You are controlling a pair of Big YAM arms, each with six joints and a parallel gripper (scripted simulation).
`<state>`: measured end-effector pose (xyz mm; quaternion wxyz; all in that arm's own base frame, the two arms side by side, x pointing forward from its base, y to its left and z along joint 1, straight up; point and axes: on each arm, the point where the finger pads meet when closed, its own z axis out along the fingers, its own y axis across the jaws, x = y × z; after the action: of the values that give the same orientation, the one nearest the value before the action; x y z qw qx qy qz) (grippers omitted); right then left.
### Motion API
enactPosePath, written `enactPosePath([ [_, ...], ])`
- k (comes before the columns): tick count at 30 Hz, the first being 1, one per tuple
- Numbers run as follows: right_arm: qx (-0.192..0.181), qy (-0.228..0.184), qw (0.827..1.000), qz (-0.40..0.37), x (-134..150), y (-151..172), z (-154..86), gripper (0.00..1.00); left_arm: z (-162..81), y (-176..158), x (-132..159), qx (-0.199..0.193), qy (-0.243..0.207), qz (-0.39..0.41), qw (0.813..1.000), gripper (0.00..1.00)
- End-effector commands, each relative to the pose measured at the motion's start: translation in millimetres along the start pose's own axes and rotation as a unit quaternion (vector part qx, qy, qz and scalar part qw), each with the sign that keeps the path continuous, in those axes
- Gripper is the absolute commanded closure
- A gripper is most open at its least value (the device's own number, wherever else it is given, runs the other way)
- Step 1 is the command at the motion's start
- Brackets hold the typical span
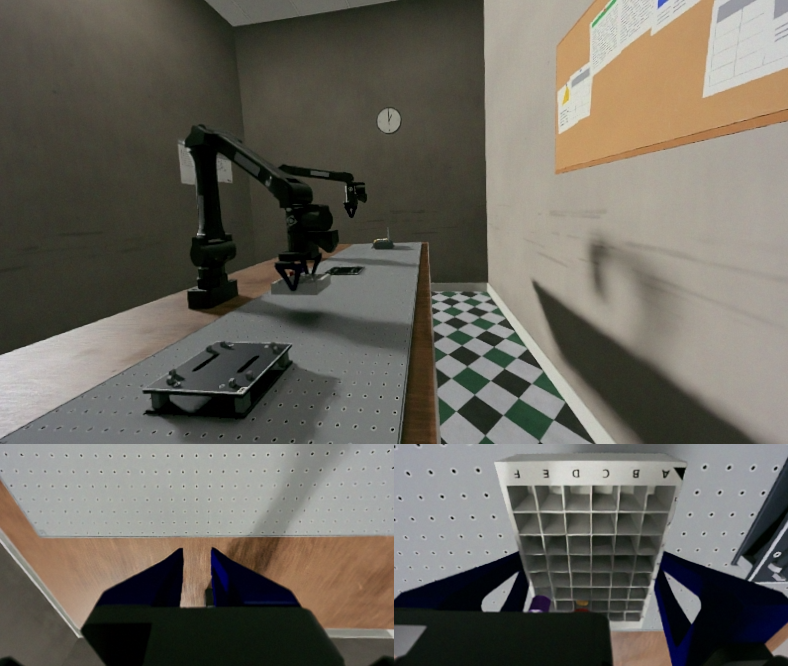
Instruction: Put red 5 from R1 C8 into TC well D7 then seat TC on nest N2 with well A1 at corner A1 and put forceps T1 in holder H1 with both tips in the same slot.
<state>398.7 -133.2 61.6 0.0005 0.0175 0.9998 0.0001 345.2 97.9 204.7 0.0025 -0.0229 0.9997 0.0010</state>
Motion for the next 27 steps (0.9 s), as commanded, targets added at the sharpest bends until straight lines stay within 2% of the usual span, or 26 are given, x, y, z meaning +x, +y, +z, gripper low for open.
enactPosePath([
  [1, 0.005, -0.015, 1.000, -0.002, -18, -18, -13, 1.00, -11, 2, -10, -0.003, -0.015, -0.003, 1.000, 0.76],
  [27, 0.006, -0.014, 1.000, -0.002, -19, -56, -13, 1.00, -11, 2, -10, -0.003, -0.015, -0.003, 1.000, 0.76],
])
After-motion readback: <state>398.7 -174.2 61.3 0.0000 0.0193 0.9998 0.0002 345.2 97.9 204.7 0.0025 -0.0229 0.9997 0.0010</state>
